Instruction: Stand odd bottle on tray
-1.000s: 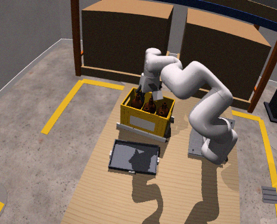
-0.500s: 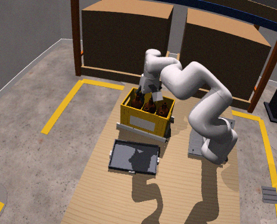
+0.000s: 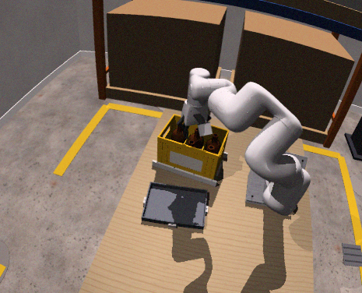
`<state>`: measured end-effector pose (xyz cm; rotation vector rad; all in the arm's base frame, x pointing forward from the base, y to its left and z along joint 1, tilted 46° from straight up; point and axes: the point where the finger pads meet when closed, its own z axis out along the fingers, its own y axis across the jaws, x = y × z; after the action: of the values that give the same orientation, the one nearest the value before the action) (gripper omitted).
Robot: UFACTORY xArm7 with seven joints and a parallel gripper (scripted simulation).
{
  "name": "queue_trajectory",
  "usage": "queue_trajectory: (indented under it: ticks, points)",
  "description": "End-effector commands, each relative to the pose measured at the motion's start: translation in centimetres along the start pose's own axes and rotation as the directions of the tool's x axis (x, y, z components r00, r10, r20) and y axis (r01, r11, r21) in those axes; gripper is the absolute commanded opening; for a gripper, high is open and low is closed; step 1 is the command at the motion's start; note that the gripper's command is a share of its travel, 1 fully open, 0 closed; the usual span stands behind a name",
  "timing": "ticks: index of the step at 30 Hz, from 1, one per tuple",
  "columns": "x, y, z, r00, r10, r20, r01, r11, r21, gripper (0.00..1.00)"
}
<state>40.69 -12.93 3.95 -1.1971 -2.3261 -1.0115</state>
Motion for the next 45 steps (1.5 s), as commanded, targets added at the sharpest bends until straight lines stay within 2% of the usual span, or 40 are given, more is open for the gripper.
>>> queue_trajectory:
  ticks: [1, 19, 45]
  points:
    - [-0.1, 0.0, 0.4, 1.000, 0.000, 0.005, 0.000, 1.000, -0.001, 0.65]
    - [-0.1, 0.0, 1.8, 1.000, 0.000, 0.005, 0.000, 1.000, -0.001, 0.65]
    - [-0.2, 0.0, 2.0, 1.000, 0.000, 0.005, 0.000, 1.000, -0.001, 0.65]
